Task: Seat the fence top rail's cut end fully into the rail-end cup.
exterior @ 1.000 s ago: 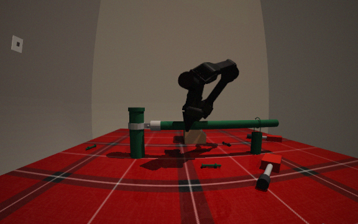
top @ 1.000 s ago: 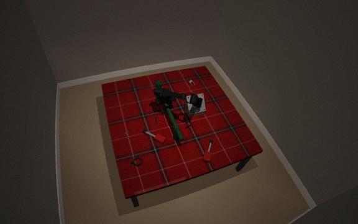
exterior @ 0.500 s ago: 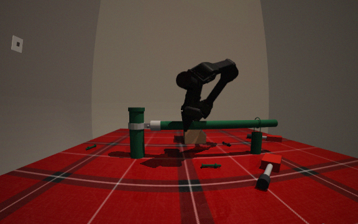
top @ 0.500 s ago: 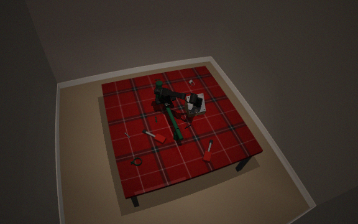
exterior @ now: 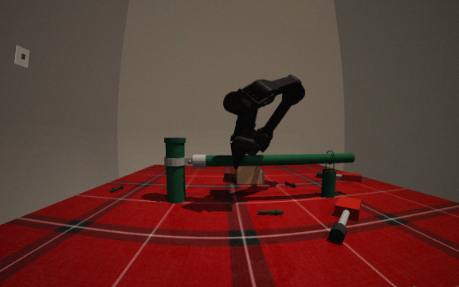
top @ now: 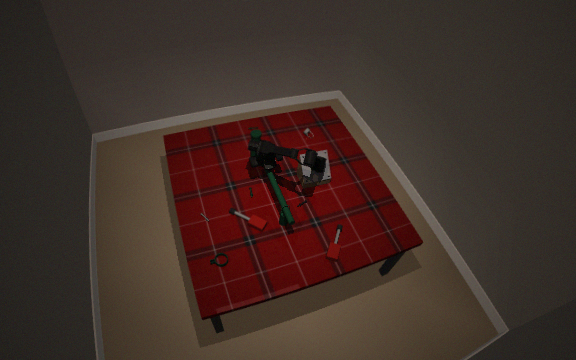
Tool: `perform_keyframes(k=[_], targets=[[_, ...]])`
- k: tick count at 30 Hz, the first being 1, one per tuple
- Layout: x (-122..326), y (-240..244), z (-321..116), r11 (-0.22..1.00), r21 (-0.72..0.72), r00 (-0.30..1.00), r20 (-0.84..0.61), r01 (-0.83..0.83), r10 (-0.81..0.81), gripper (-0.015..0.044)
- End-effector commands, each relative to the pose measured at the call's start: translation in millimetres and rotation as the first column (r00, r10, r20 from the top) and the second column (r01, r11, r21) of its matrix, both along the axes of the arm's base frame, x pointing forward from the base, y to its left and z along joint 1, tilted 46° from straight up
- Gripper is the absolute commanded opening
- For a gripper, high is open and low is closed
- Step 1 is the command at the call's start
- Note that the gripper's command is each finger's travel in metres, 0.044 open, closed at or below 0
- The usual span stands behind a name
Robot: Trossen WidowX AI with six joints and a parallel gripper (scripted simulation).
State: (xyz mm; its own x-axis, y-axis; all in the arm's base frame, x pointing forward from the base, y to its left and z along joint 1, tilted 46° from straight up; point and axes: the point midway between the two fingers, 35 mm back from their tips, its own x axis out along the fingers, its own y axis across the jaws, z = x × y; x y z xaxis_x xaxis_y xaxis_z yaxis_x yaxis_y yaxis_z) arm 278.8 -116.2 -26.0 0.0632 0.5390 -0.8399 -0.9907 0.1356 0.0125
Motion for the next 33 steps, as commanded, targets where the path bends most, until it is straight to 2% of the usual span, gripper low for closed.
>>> perform_keyframes(k=[1, 25, 33], targets=[[0.3, -8.7, -0.7, 1.0, -0.018, 1.0, 0.005, 0.012, -0.012, 0.0], [-0.8, -3.8, -4.4, 1.0, 0.0, 1.0, 0.001, 0.001, -0.001, 0.0], [-0.8, -3.8, -4.4, 1.0, 0.0, 1.0, 0.001, 0.001, -0.001, 0.021]])
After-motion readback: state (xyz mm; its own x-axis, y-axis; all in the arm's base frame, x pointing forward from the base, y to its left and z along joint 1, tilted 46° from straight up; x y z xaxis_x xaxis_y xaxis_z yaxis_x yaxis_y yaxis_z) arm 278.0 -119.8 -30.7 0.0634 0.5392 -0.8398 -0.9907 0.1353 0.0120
